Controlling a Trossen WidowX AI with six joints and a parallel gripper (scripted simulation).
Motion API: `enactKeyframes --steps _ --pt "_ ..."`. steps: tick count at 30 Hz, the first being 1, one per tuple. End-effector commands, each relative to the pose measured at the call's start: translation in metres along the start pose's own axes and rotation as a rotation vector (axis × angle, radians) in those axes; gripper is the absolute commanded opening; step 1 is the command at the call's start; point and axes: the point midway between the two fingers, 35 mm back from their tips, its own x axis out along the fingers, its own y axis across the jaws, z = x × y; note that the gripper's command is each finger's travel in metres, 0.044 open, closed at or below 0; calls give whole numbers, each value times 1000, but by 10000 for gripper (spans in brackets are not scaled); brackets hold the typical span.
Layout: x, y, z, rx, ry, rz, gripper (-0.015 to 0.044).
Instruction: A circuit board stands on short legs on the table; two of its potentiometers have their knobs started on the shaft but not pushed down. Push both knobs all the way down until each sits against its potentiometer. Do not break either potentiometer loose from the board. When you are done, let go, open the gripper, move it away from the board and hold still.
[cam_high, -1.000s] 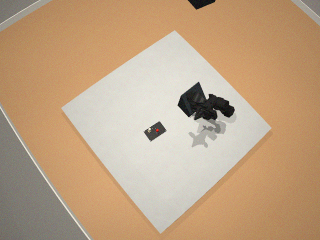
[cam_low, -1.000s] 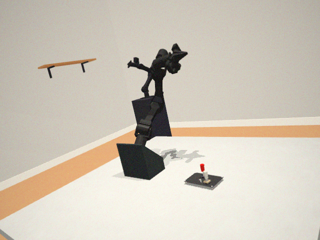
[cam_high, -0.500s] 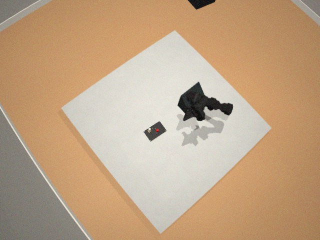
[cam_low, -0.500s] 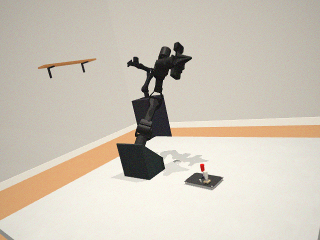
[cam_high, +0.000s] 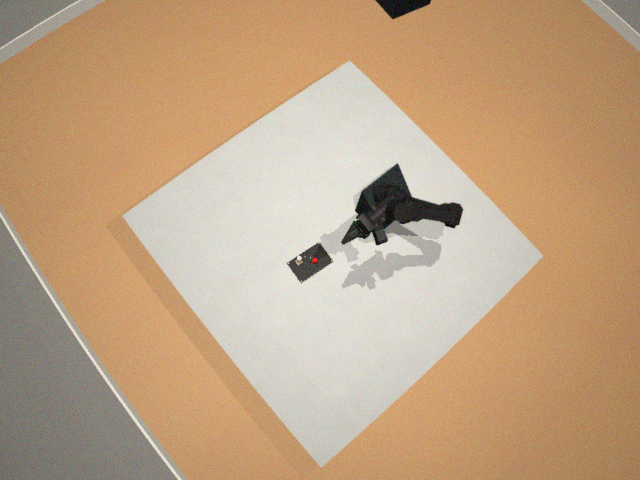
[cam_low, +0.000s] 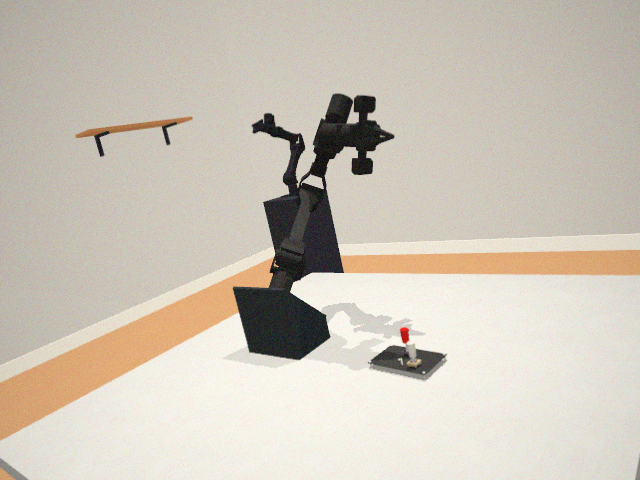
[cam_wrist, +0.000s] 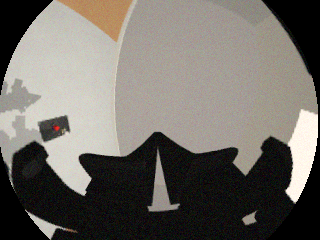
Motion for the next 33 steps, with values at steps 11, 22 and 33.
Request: enactKeyframes --steps 11,22,33 --pt "48 54 -25 454 56 218 0" --pt "76 101 -37 782 155 376 0" --pt "96 150 -45 1095 306 521 0"
